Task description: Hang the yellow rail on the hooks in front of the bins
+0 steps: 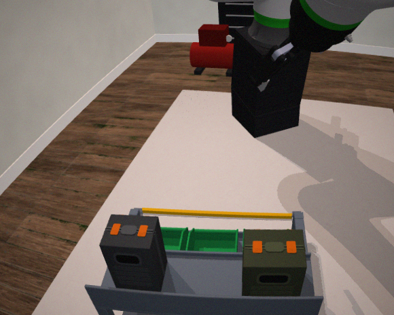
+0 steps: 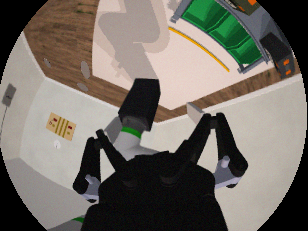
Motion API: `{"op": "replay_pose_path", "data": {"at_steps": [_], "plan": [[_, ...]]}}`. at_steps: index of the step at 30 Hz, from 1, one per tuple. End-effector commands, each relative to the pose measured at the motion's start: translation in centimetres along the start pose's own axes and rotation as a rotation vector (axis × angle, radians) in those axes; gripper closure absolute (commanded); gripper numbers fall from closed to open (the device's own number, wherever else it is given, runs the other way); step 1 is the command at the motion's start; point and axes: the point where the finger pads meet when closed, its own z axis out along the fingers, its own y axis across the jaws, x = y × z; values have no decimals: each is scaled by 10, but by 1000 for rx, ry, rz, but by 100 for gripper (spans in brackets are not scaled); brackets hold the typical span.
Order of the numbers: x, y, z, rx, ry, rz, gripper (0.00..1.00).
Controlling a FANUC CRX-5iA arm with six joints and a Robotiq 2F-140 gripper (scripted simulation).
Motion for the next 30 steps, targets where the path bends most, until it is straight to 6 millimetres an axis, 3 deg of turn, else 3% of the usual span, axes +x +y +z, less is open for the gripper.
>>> {"op": "replay_pose_path", "data": {"at_steps": [1,3,15,20,30], "plan": [[0,8,-14,-33,65,86,0],[-1,14,-25,-53,113,147,0],[-1,14,-25,-53,113,147,0],[-6,29,-54,-95,236,298,0],[-6,29,-54,-95,236,298,0]]}}
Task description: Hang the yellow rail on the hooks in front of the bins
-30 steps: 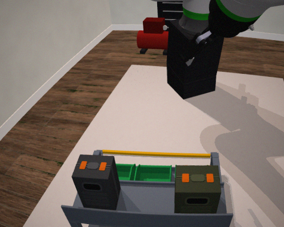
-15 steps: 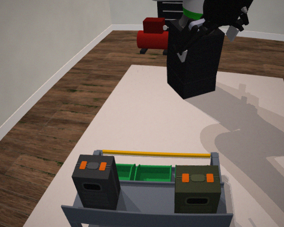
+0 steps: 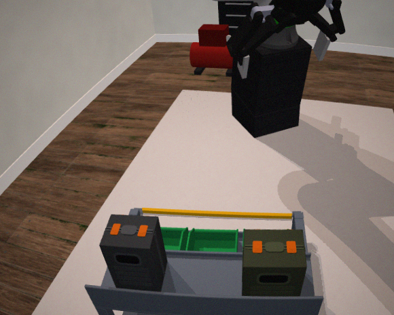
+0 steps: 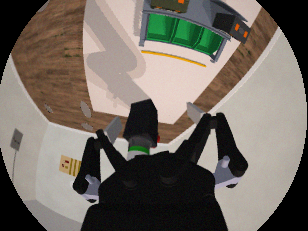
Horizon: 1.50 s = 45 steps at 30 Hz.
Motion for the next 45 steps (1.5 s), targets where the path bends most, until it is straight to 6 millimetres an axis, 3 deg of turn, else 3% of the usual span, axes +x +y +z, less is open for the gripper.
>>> {"op": "replay_pose_path", "data": {"at_steps": [1,7,19,24,36,41,45], "plan": [[0,0,0,0,0,0,0],[4,17,-30,-28,125,154,0],[4,17,-30,-28,125,154,0],[5,34,-63,-41,253,307,0],[5,34,-63,-41,253,307,0],[1,51,-99,-42,383,459,0],[1,51,-99,-42,383,459,0]]}}
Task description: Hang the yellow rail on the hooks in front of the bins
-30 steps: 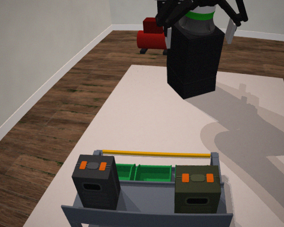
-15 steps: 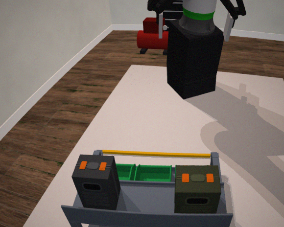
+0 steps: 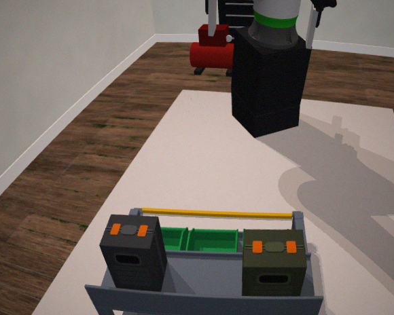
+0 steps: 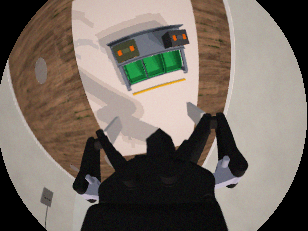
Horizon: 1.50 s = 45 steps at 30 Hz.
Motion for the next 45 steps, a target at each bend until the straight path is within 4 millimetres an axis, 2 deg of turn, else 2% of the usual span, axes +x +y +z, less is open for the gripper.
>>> {"op": "replay_pose_path", "data": {"at_steps": [1,8,13,25,30,42,45], "plan": [[0,0,-1,-1,3,3,0],[0,0,-1,-1,3,3,0],[7,7,-16,3,59,72,0],[7,7,-16,3,59,72,0],[5,15,33,37,66,268,0],[5,15,33,37,66,268,0],[4,19,63,58,70,387,0]]}}
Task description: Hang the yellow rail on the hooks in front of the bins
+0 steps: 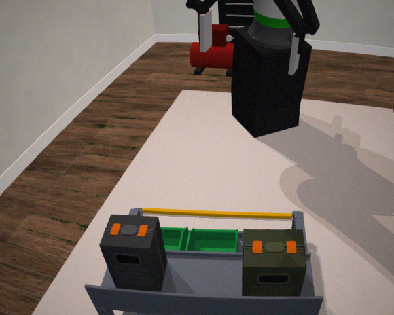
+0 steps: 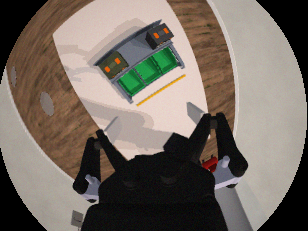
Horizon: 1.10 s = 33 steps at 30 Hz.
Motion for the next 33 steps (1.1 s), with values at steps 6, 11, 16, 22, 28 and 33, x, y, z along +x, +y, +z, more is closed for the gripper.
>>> {"op": "replay_pose_path", "data": {"at_steps": [6,11,16,22,28,33], "plan": [[-2,9,44,25,6,176,0],[-2,9,44,25,6,176,0],[-3,12,63,37,9,255,0],[-5,18,93,54,12,374,0],[-5,18,93,54,12,374,0],[-6,22,112,66,15,453,0]]}}
